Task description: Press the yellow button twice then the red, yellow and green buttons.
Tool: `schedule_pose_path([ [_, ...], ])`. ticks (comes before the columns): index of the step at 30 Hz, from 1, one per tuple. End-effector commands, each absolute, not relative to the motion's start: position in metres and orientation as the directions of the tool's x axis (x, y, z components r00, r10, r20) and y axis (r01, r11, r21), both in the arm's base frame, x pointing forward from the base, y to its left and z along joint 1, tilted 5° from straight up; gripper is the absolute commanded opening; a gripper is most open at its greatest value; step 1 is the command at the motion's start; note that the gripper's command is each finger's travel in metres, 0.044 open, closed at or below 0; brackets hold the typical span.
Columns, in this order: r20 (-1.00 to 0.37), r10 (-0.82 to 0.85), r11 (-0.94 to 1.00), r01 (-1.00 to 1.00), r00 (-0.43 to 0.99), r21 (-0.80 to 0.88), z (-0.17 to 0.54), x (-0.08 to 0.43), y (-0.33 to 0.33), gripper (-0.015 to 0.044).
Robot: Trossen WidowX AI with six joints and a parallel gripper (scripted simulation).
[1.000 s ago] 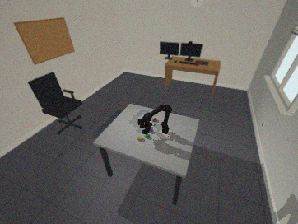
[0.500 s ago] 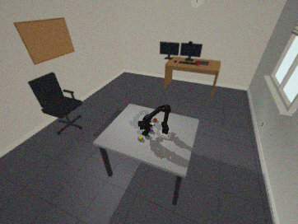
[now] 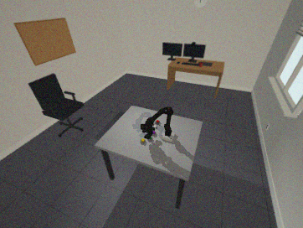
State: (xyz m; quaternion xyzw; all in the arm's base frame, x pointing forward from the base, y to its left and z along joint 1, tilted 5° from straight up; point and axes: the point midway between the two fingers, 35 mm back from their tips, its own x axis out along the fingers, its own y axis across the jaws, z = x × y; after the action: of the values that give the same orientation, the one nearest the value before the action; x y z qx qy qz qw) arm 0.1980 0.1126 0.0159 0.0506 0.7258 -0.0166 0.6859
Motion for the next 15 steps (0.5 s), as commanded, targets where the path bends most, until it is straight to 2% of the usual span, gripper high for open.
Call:
schedule_pose_path([
  [1, -0.997, 0.046, 0.994, 0.101, -0.060, 0.040, 0.014, 0.196, 0.111, 0.0020],
  [10, -0.997, 0.046, 0.994, 0.101, -0.060, 0.040, 0.014, 0.196, 0.111, 0.0020],
  [15, -0.997, 0.046, 0.994, 0.101, -0.059, 0.040, 0.048, 0.198, 0.110, 0.0020],
])
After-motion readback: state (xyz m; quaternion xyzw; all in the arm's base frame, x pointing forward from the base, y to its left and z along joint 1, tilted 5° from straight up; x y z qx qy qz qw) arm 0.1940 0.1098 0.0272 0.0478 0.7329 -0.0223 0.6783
